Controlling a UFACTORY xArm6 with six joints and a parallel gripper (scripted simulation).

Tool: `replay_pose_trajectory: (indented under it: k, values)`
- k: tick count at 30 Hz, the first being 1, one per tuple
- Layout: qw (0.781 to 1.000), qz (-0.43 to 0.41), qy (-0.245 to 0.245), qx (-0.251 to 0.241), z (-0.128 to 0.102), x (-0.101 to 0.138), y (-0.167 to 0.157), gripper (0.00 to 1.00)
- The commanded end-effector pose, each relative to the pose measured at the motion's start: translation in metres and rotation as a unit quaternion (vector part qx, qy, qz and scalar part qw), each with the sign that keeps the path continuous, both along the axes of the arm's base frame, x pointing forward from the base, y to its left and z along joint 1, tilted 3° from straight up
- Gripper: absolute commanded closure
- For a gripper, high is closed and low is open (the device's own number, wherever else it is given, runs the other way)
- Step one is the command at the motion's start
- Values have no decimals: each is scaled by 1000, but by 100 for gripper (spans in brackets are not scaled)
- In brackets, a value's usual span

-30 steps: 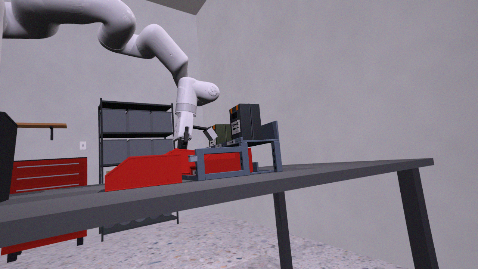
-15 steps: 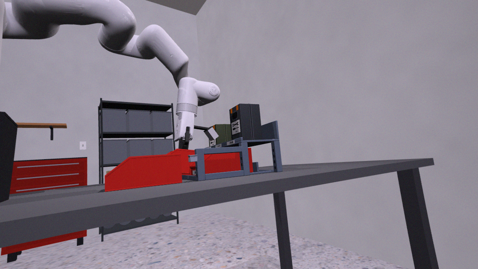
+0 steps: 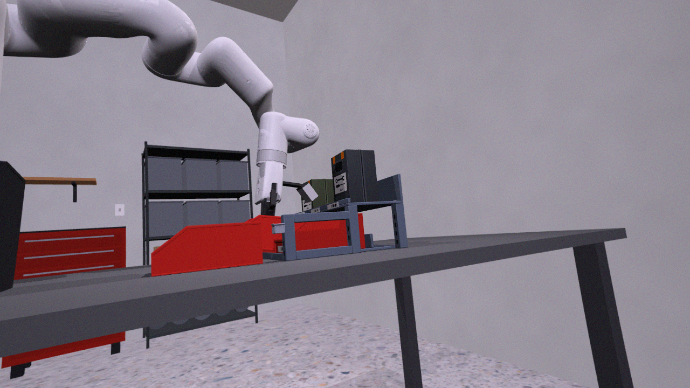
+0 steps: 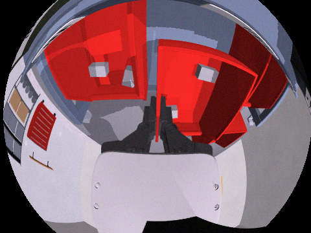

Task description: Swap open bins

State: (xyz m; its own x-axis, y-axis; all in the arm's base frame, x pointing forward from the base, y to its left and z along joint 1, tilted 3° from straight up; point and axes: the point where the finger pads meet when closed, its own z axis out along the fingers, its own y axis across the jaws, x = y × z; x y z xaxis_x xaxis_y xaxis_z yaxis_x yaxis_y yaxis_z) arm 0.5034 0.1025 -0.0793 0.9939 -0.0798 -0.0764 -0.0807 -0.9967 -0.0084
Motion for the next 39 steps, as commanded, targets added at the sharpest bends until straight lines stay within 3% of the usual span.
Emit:
replay_pose_trajectory:
  k: [1,39]
  values:
    - [1000,0,-3,0,2,3,0,100]
    - [1000,0,-7,0,1,8,0,100]
